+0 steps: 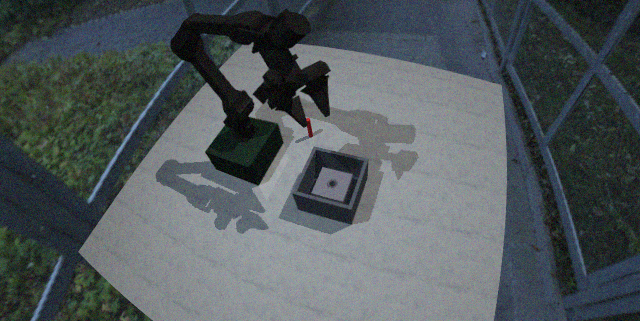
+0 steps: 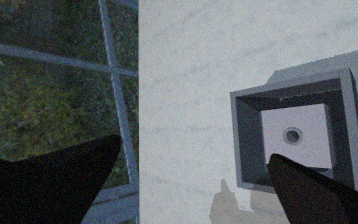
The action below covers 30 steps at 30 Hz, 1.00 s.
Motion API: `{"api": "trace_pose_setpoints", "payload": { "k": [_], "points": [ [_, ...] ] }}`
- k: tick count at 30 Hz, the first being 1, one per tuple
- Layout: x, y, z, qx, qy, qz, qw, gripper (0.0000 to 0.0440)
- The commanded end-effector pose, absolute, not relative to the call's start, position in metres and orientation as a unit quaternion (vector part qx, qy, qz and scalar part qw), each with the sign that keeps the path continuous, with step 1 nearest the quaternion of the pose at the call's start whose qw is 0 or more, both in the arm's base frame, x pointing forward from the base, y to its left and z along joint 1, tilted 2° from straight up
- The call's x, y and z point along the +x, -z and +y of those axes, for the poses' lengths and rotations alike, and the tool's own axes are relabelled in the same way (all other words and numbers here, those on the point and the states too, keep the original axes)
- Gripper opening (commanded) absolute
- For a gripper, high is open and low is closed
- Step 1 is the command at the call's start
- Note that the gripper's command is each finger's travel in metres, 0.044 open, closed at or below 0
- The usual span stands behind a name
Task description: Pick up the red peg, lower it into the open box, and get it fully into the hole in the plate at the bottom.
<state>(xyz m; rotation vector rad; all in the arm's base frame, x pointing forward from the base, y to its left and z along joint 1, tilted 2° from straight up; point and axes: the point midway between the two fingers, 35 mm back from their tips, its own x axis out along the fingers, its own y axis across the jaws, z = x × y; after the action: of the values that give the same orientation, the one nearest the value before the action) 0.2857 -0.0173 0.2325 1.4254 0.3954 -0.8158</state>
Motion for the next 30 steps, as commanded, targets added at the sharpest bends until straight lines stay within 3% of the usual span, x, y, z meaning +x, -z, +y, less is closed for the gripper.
{"api": "trace_pose_setpoints", "payload": {
  "k": [1, 16, 30],
  "points": [
    [0.271, -0.201, 0.007, 0.598, 0.38, 0.247, 0.661, 0.044],
    [0.2, -0.126, 0.067, 0.461, 0.432, 0.442, 0.636, 0.044],
    [0.162, -0.071, 0.095, 0.358, 0.448, 0.536, 0.619, 0.044]
  ]
}}
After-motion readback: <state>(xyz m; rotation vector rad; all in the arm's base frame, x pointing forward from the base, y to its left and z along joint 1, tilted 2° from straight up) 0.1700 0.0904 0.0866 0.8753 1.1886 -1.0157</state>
